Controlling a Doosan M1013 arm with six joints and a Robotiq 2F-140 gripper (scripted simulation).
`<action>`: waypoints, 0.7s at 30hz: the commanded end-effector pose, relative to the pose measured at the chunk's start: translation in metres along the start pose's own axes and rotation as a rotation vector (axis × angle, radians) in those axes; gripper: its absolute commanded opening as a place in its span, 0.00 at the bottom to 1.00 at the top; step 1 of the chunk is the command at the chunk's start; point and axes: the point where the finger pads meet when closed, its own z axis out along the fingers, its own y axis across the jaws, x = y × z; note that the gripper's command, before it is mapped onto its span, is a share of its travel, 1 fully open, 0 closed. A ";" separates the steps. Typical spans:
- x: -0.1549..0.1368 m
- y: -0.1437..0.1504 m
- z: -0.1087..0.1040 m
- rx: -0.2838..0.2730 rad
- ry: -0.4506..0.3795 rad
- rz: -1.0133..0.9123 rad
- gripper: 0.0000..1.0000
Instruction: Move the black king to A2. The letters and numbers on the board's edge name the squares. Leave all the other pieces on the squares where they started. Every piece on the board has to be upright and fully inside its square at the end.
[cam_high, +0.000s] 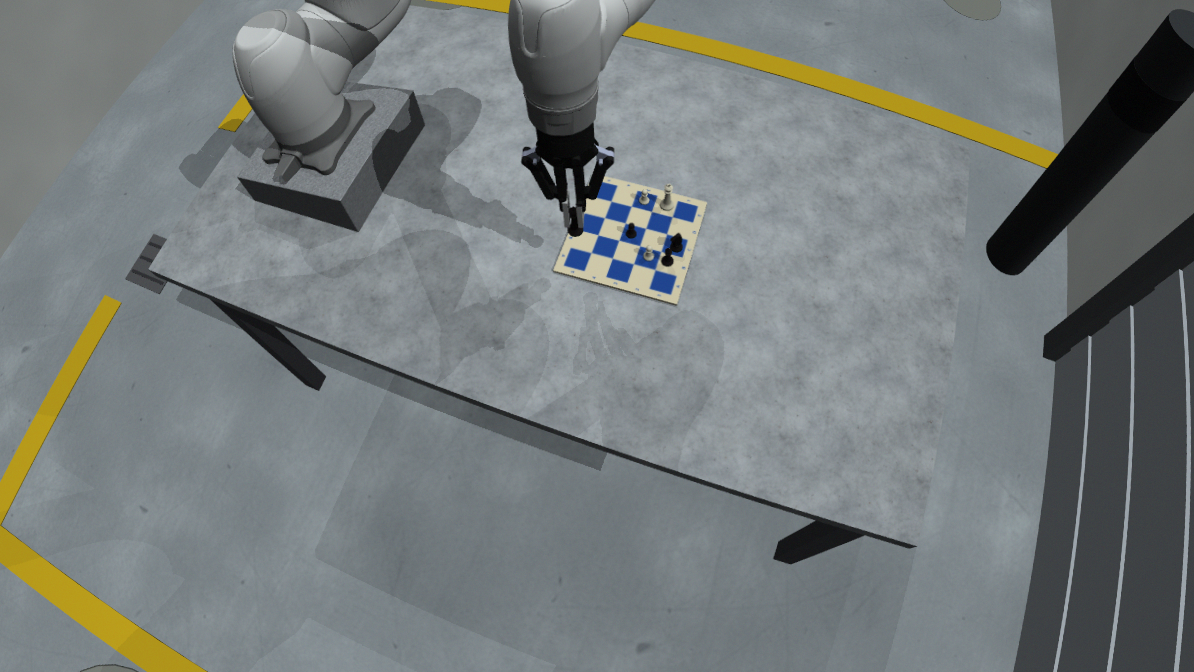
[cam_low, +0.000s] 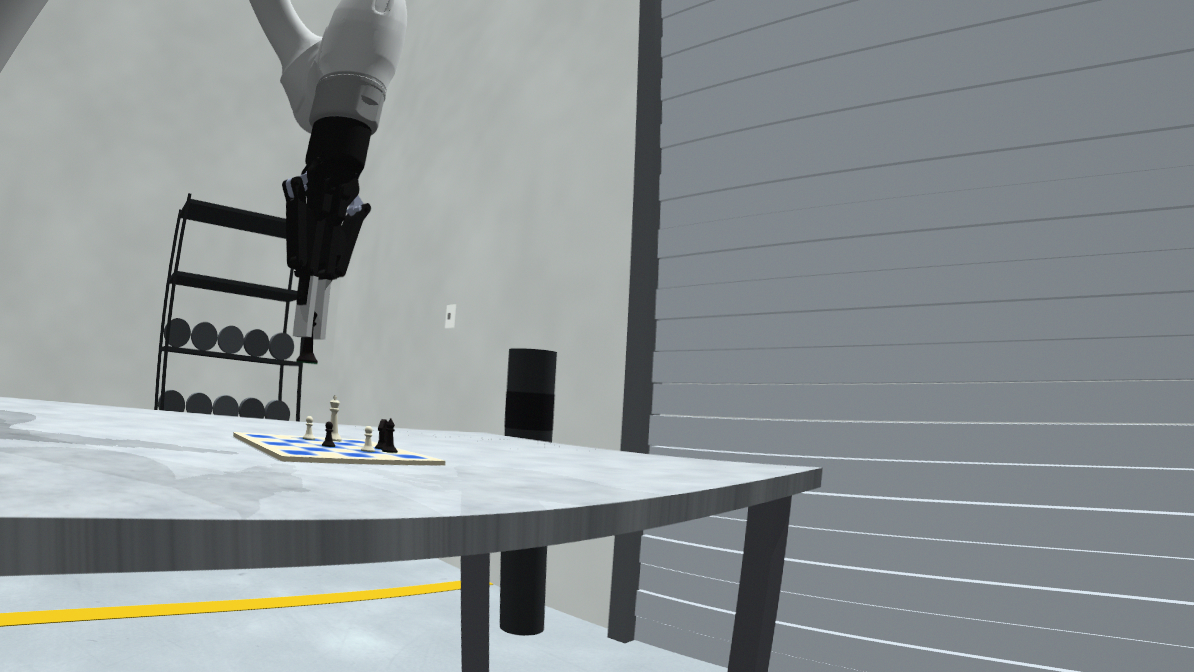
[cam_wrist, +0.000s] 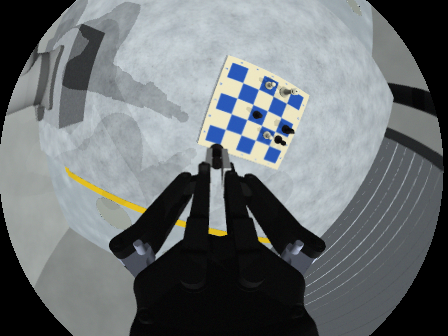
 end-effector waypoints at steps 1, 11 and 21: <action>0.000 0.000 0.000 0.000 0.000 0.000 0.00; -0.017 0.065 -0.001 0.000 0.000 0.167 0.00; -0.026 0.107 0.000 0.000 0.000 0.277 0.00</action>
